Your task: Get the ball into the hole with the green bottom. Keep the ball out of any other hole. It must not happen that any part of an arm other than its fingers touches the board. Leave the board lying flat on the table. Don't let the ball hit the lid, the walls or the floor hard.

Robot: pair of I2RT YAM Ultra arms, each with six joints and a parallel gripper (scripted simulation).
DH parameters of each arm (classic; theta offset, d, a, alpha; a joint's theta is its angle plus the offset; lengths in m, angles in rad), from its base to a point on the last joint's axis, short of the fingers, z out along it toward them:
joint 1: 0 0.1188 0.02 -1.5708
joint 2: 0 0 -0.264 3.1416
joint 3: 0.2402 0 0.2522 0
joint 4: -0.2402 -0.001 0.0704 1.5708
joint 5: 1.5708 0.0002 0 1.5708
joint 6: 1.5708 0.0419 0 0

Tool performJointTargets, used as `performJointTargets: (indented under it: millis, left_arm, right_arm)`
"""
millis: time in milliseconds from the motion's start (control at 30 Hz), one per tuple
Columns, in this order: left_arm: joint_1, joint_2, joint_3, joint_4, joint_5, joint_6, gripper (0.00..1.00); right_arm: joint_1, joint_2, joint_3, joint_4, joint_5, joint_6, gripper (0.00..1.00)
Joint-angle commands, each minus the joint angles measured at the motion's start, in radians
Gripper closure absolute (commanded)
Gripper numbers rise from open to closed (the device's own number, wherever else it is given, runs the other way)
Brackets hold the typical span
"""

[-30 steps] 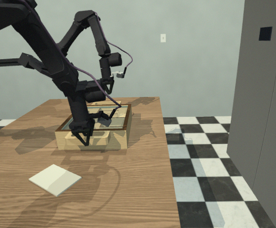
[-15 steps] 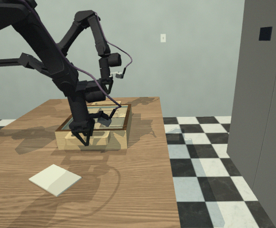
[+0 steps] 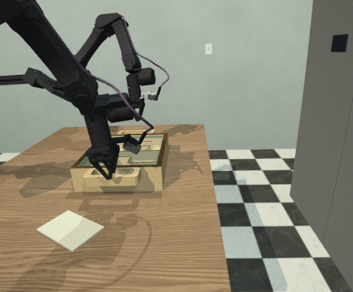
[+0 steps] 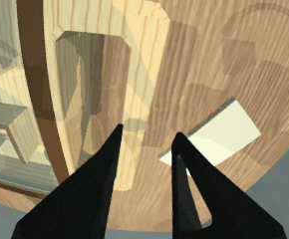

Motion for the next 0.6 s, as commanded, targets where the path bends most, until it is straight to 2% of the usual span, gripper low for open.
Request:
performJointTargets:
  millis: [0, 300, 567]
  left_arm:
    - [-0.021, 0.0, -0.002, 0.007, 0.009, -0.004, 0.61]
    - [-0.021, 0.0, -0.002, 0.007, 0.009, -0.004, 0.61]
    - [-0.021, 0.0, -0.002, 0.007, 0.009, -0.004, 0.61]
  right_arm:
    - [0.026, -0.071, -0.01, -0.041, 0.044, 0.023, 0.61]
    - [0.059, -0.134, -0.021, -0.109, 0.051, 0.05, 0.61]
    - [0.064, -0.141, -0.031, -0.113, 0.029, 0.053, 0.61]
